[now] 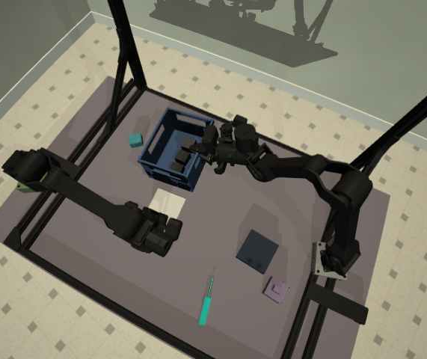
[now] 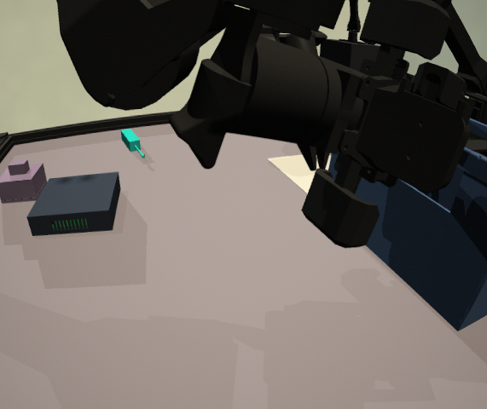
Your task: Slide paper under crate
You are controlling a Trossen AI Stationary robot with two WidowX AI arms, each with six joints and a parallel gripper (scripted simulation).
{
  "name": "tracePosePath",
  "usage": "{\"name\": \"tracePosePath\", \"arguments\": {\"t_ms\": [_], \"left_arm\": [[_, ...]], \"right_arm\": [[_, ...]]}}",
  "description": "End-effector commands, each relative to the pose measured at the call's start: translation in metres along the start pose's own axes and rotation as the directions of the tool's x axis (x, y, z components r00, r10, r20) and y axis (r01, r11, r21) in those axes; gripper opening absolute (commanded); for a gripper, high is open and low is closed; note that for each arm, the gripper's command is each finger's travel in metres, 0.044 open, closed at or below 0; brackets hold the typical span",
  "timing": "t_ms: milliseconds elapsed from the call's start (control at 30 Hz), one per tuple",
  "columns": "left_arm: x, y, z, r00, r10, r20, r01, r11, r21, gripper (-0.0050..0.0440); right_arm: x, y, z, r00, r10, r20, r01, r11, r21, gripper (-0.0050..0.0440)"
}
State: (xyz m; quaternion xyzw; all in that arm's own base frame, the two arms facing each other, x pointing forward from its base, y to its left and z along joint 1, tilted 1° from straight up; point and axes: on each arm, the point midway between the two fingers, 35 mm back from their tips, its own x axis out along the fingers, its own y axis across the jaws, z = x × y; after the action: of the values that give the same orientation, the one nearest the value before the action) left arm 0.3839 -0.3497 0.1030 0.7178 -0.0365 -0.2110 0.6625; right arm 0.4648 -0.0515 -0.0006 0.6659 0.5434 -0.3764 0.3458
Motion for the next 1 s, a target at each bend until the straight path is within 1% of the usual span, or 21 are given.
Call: {"name": "tracePosePath", "arguments": {"t_ms": [0, 967], "left_arm": [[-0.003, 0.035, 0.002, 0.997, 0.077, 0.003, -0.077, 0.997, -0.027, 0.0000], [-0.003, 0.035, 0.002, 0.997, 0.077, 0.003, -0.077, 0.997, -0.027, 0.0000]], "right_arm": [[0.005, -0.002, 0.002, 1.000, -0.007, -0.003, 0.007, 1.000, 0.007, 0.0060], [0.014, -0.002, -0.013, 1.000, -0.007, -0.004, 0.007, 1.000, 0.007, 0.0060]]}}
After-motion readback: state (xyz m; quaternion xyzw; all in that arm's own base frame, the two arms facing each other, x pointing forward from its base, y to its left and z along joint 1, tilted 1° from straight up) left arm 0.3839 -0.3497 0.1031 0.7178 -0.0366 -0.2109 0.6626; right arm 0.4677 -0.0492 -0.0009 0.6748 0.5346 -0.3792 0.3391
